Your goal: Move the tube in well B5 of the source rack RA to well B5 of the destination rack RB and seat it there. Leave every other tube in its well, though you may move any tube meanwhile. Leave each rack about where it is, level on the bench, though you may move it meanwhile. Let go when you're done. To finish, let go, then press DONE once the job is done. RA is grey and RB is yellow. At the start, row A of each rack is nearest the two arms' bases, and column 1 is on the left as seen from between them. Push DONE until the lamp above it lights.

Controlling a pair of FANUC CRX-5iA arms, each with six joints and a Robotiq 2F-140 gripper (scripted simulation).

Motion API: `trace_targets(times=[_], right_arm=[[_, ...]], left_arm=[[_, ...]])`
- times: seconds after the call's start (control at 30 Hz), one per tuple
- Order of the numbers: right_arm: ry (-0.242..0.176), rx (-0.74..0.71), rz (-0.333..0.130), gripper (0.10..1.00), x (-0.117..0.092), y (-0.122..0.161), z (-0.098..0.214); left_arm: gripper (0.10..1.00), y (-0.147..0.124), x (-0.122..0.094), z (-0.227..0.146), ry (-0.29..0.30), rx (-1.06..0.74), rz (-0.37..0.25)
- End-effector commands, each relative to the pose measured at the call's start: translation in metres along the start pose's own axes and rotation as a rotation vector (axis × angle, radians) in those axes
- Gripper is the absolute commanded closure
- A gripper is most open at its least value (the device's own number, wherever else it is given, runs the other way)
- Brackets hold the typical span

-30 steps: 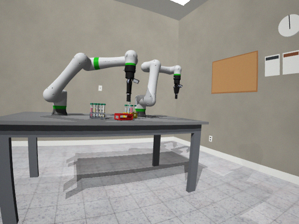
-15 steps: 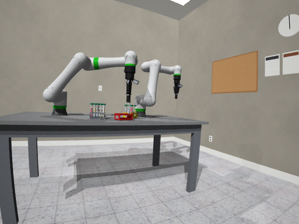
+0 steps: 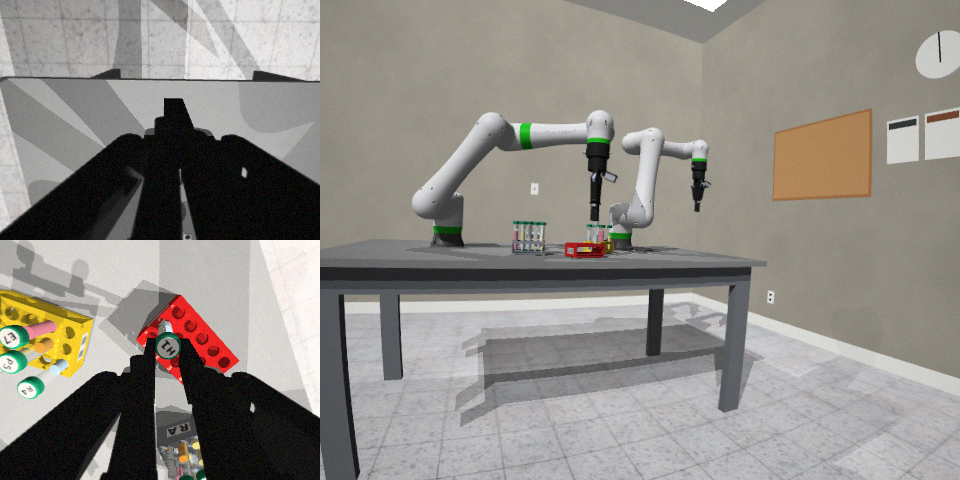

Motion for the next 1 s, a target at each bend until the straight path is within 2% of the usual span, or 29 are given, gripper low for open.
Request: trace_targets(times=[0.0,0.97], right_arm=[[0.000,0.000,0.002,0.999,0.000,0.000,0.000],[0.000,0.000,0.002,0.999,0.012,0.000,0.000]], left_arm=[[0.999,0.000,-0.001,0.000,0.000,0.000,0.002],[0.999,0.000,-0.001,0.000,0.000,0.000,0.002]])
Point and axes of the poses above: on each arm, the point where the finger pads meet when closed, its own x axis out along the fingers, its own z axis across the jaws, y = z × x, the point moved 4 cm from there along -x, back along the fingers, and after that the axes turned 10 degrees about x, right-handed, at the moved point
